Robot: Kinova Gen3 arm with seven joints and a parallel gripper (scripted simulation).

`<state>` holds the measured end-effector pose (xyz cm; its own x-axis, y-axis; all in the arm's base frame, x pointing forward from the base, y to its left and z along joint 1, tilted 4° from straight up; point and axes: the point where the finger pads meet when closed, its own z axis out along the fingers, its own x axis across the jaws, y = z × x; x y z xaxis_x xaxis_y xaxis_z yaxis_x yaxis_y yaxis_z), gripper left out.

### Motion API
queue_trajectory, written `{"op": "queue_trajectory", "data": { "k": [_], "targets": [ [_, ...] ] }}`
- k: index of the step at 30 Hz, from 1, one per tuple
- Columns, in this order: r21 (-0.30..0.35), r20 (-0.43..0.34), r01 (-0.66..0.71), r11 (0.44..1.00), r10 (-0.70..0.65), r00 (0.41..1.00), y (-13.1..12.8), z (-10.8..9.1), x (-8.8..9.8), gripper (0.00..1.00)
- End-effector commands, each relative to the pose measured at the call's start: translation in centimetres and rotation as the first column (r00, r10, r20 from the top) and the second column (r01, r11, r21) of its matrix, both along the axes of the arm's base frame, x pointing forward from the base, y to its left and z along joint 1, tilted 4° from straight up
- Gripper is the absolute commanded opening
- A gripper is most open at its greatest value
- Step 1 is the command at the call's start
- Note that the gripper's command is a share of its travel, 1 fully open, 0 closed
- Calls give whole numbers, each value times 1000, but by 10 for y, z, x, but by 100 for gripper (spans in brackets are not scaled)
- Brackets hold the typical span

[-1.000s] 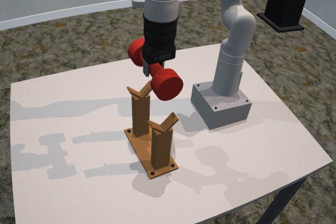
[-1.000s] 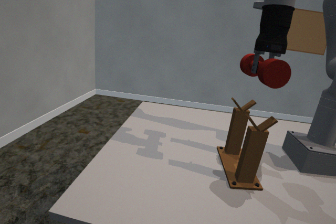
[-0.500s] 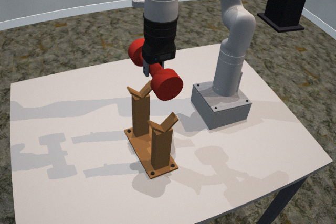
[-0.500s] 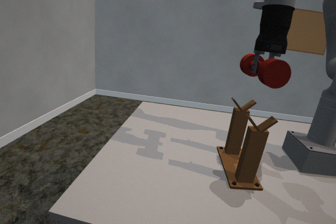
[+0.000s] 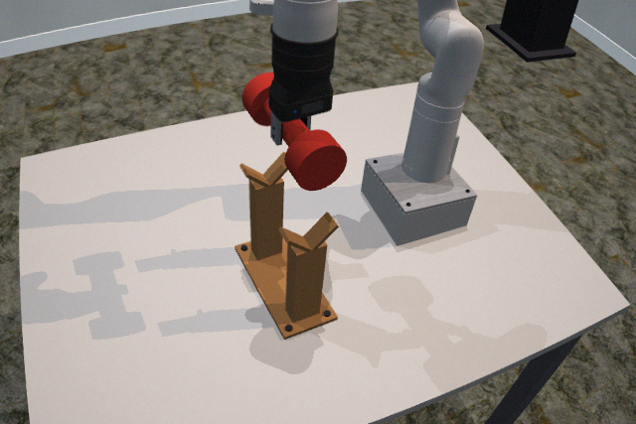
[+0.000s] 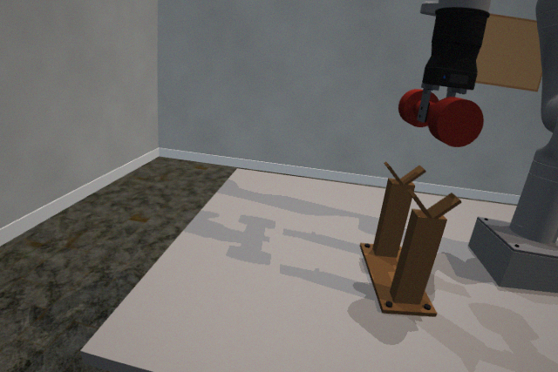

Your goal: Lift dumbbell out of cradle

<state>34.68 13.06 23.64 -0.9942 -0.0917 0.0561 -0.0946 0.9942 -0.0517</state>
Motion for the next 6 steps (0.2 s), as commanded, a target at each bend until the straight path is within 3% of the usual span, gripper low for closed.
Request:
{"op": "queue_trajectory", "data": {
  "k": [1, 6],
  "targets": [
    [1, 2, 0, 1000, 0, 1000, 0, 1, 0, 0],
    [1, 2, 0, 1000, 0, 1000, 0, 1, 0, 0]
  ]
}}
